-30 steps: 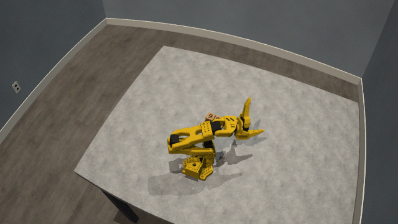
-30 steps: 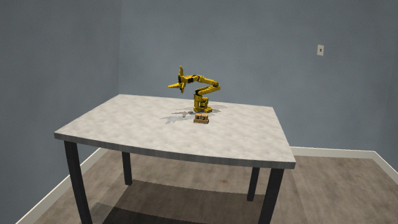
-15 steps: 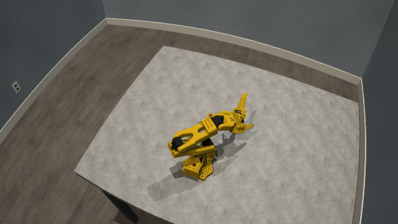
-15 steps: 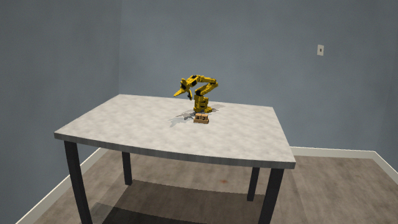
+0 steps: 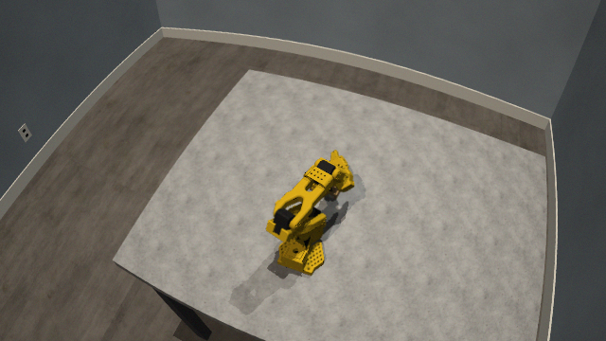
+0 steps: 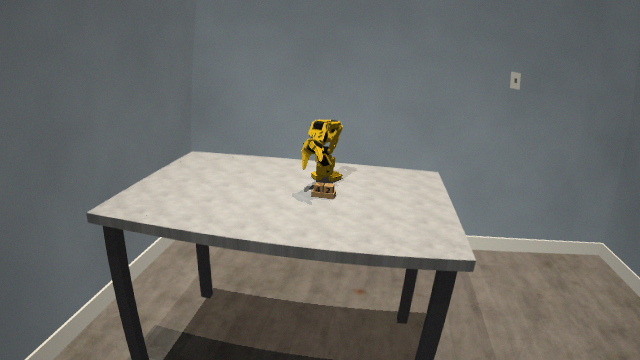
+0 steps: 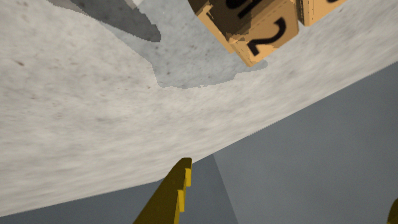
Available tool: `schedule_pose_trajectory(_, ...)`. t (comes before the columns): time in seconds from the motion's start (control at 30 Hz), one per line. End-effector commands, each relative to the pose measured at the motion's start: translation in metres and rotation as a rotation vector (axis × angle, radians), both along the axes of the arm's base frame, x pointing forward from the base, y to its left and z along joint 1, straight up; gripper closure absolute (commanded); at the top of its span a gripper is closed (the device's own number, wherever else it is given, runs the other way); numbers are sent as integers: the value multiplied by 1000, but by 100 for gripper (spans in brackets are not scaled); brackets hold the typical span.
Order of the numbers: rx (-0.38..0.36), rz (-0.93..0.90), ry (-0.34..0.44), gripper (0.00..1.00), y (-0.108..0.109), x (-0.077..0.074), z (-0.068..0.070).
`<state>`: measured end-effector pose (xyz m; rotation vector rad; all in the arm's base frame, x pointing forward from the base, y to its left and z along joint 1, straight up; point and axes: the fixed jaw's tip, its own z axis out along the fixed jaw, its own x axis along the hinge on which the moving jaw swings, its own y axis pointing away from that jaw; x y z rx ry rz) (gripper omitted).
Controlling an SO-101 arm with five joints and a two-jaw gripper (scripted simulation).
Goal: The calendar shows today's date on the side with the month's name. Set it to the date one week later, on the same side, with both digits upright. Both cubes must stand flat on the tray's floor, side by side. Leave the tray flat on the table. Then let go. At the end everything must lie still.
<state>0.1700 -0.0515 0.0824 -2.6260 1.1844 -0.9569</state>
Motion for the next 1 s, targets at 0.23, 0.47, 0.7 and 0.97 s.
schedule_pose_trajectory(0.23,-72,430,210,63,47,-4,-6)
schedule_pose_trajectory(0.47,-107,601,296,69,63,-12,-11)
schedule_pose_trajectory(0.7,-116,640,316,70,66,-14,-12)
schedule_pose_trajectory(0.97,-116,640,316,70,66,-14,-12)
